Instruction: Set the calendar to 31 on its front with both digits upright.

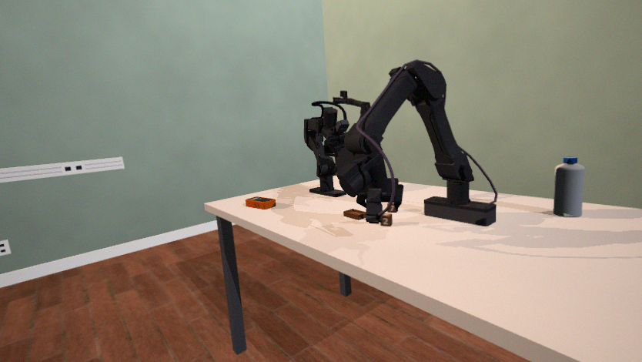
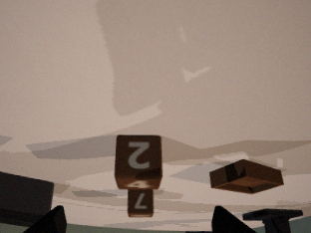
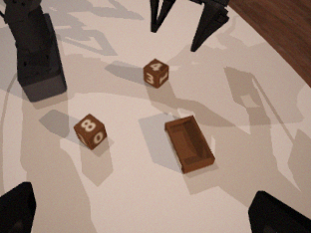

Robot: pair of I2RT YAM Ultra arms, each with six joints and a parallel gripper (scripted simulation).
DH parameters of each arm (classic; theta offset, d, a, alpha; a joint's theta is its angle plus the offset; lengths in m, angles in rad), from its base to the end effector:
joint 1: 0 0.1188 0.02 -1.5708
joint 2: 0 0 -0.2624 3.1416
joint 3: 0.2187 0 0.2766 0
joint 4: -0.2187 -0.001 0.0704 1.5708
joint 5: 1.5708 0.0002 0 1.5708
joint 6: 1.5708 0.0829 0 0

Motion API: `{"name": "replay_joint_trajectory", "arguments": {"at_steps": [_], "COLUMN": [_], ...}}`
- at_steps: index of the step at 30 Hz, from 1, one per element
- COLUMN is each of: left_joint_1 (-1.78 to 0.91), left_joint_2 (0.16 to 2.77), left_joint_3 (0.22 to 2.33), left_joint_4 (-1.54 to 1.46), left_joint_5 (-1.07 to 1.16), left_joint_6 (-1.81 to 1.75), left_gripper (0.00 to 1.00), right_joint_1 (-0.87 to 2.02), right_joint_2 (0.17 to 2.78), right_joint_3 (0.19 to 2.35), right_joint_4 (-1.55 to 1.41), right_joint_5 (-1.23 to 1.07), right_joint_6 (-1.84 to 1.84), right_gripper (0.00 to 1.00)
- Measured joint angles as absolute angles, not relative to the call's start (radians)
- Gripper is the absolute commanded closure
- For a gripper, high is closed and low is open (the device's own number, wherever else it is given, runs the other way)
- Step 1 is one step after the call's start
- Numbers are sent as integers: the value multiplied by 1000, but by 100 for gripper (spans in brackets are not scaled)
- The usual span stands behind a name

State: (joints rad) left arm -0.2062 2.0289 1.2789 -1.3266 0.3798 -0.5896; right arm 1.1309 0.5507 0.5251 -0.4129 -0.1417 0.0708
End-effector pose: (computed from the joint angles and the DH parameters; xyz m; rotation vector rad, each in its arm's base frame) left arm 0.2904 -0.0911 0.0852 0.6047 -2.4570 0.1948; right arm 0.0761 0.1916 0.2443 -1.1555 1.7826 0.8868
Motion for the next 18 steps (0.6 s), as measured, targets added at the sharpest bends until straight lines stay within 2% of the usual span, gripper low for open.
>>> {"name": "replay_joint_trajectory", "arguments": {"at_steps": [1,18], "left_joint_1": [-206,-364], "left_joint_2": [2028,1877], "left_joint_3": [1279,1147], "left_joint_4": [-1326,-1164], "left_joint_5": [376,225], "left_joint_6": [-581,-176], "left_gripper": [45,45], "right_joint_1": [1131,1131], "right_joint_2": [551,551], "right_joint_3": [525,525], "right_joint_4": [-413,-413], "right_joint_5": [-142,-142], "right_joint_6": [71,71], "right_gripper": [0,0]}}
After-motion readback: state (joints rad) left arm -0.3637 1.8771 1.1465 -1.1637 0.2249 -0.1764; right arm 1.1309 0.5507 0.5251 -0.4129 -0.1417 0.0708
